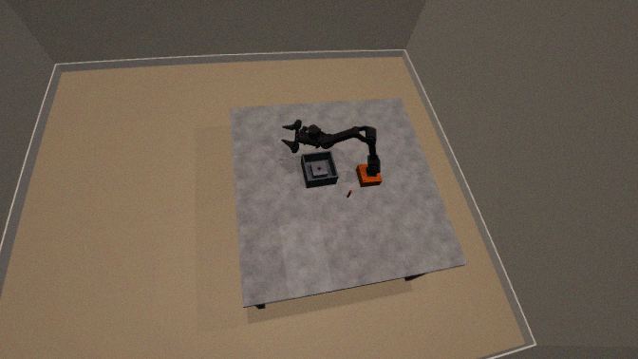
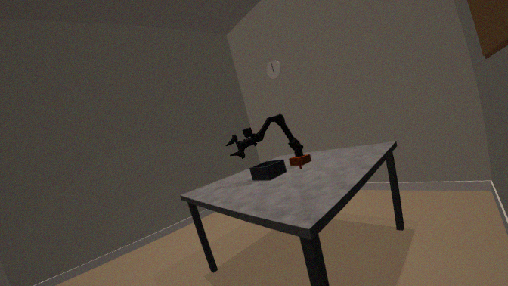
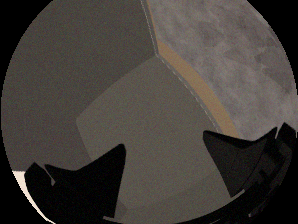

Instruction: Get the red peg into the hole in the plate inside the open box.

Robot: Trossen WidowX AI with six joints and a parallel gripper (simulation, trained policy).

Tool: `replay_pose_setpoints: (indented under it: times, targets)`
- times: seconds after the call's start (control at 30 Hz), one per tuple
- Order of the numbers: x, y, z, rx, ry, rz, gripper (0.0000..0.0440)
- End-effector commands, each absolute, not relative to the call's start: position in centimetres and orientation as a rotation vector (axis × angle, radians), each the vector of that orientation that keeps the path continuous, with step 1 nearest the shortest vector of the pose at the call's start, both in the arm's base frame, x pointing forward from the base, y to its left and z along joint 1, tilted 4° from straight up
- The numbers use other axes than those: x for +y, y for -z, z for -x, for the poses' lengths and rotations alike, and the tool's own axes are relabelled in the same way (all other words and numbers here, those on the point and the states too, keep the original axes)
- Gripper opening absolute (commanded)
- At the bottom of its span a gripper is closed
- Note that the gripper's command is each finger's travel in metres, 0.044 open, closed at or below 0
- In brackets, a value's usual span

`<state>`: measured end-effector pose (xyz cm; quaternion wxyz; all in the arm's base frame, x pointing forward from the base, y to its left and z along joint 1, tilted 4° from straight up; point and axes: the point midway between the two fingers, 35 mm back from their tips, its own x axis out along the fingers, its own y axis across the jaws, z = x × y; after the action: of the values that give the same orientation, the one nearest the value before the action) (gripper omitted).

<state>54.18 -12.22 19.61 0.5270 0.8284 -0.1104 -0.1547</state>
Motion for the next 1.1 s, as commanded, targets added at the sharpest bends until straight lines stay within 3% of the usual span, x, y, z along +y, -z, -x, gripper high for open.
replay_pose_setpoints:
  times: [0.0, 0.07, 0.5, 1.07]
  targets:
    - [-11.9, -19.6, -54.2, -0.244, 0.387, -1.965, 0.0417]
    - [-11.1, -19.3, -54.0, -0.188, 0.435, -1.930, 0.0440]
    - [-2.3, -19.5, -50.7, 0.195, 0.611, -1.634, 0.0440]
    - [8.7, -16.6, -40.0, 0.729, 0.695, -1.244, 0.0440]
